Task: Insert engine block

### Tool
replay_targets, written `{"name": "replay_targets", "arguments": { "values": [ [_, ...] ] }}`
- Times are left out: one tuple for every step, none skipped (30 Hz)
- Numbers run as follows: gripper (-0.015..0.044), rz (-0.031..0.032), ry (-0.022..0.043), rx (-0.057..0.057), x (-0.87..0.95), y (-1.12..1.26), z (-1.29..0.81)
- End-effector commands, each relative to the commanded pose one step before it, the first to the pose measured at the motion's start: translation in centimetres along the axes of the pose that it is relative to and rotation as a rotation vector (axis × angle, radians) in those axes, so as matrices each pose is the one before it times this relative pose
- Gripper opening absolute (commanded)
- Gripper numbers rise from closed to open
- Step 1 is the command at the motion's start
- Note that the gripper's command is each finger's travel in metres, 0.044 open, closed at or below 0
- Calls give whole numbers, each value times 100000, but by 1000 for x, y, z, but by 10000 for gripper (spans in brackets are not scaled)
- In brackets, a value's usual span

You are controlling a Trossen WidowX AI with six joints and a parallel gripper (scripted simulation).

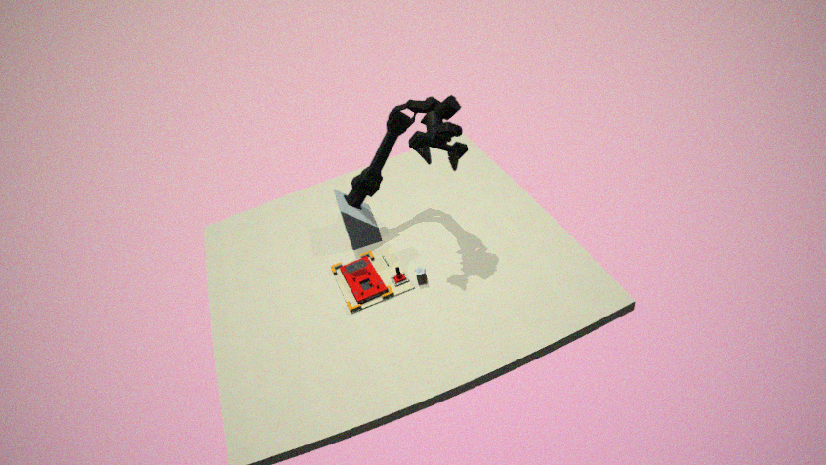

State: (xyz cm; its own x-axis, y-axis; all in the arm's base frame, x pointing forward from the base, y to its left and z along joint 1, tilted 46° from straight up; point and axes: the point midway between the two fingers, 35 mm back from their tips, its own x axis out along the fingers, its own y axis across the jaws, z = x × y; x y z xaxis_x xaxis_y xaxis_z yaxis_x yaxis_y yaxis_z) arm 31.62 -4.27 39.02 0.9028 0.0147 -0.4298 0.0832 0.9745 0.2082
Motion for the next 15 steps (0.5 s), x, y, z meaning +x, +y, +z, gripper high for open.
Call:
{"name": "replay_targets", "arguments": {
  "values": [
    [440,3534,7386,-8970,1827,25,-873],
    [440,1015,2214,-2382,575,-30,-310],
    [440,1083,2175,-2357,572,-27,-305],
    [440,1150,2133,-2332,570,-24,-301],
    [440,1215,2089,-2307,567,-22,-296],
    [440,1278,2042,-2282,564,-19,-291],
    [440,1339,1994,-2258,562,-17,-287],
    [440,1399,1943,-2233,559,-15,-283],
    [440,1457,1890,-2209,556,-14,-278],
    [440,1513,1836,-2185,553,-12,-274],
    [440,1678,1898,-2307,585,-8,-294],
    [440,1755,1849,-2303,587,-7,-292],
    [440,1813,1779,-2276,583,-6,-288],
    [440,1867,1707,-2248,579,-5,-283],
    [440,1919,1632,-2221,575,-4,-279]
  ]
}}
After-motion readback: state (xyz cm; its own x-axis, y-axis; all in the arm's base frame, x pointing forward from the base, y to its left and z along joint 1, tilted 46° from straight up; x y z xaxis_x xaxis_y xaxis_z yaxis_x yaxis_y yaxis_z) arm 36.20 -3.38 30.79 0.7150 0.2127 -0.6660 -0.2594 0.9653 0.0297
